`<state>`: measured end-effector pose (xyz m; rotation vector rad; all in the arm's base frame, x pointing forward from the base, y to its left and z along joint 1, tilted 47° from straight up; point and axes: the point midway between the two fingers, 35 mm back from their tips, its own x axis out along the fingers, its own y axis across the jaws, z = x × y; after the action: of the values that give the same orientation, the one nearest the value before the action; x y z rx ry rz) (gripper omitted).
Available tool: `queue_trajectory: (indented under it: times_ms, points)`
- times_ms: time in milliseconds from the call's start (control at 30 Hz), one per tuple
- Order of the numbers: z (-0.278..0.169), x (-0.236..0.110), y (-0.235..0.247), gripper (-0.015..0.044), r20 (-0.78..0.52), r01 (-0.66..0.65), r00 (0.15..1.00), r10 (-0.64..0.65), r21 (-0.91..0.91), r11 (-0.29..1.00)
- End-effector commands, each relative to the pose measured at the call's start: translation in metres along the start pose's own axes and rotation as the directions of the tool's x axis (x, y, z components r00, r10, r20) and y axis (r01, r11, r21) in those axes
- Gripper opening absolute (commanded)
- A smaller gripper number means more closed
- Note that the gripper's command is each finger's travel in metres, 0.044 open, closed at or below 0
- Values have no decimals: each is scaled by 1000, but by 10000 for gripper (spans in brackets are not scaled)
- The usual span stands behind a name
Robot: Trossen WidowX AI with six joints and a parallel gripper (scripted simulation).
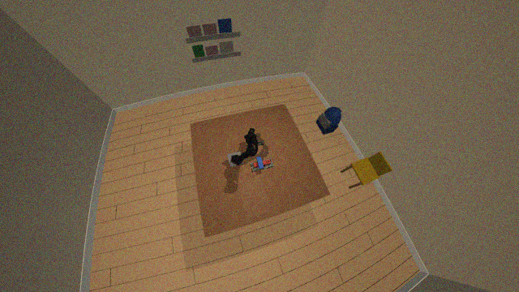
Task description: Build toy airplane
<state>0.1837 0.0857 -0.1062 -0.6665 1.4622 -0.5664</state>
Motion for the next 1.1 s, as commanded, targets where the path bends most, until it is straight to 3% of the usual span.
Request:
queue_trajectory:
  times_ms: [0,1067]
  points:
    - [6,-8,2,0,24,-30,999,30,9,1000]
    - [6,-97,6,0,3,-13,1000,13,-6,1000]
